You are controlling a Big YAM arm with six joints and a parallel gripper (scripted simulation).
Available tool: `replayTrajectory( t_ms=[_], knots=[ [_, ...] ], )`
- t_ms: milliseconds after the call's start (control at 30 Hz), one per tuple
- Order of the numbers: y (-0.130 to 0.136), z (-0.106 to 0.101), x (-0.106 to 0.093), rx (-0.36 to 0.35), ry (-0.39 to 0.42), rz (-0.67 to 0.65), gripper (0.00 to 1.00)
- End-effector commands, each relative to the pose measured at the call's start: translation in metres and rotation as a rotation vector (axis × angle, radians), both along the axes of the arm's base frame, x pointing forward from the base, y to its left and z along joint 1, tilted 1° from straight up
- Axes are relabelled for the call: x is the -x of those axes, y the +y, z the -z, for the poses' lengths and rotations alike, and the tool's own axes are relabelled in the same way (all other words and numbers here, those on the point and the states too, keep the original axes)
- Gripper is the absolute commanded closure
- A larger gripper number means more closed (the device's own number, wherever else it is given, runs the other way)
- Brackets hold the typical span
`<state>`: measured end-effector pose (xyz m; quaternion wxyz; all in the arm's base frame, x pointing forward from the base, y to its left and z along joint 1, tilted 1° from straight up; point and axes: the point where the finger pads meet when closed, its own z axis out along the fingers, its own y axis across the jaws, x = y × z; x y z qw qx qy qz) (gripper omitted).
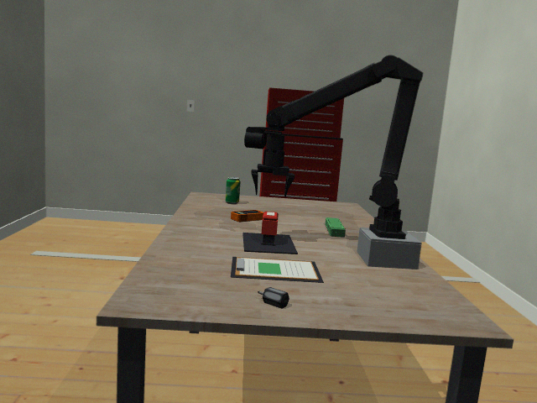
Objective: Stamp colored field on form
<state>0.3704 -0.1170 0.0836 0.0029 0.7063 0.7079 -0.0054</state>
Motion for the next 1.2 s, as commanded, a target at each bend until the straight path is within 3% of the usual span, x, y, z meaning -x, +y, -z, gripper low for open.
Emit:
replayTrajectory(
  t_ms=[0, 67, 633, 667, 700, 833, 900, 1000, 1033, 1067, 1167],
  knots=[
    [0.005, -0.006, 0.006, 0.006, -0.001, 0.092, 0.00],
    [-0.005, 0.005, 0.004, 0.002, 0.012, 0.115, 0.00],
    [0.000, 0.004, 0.002, 0.001, 0.010, 0.101, 0.00],
    [0.000, 0.001, 0.000, 0.001, 0.008, 0.100, 0.00],
    [-0.004, -0.019, -0.015, 0.011, -0.030, 0.099, 0.00],
    [-0.002, -0.066, -0.015, 0.018, -0.058, 0.095, 0.00],
    [-0.001, -0.076, -0.014, 0.018, -0.059, 0.094, 0.00],
    [-0.002, -0.077, -0.014, 0.018, -0.059, 0.097, 0.00],
    [-0.002, -0.064, -0.014, 0.010, -0.026, 0.097, 0.00],
    [0.004, -0.043, 0.006, -0.004, 0.030, 0.096, 0.00],
    [0.004, -0.043, 0.006, -0.004, 0.030, 0.095, 0.00]
  ],
)
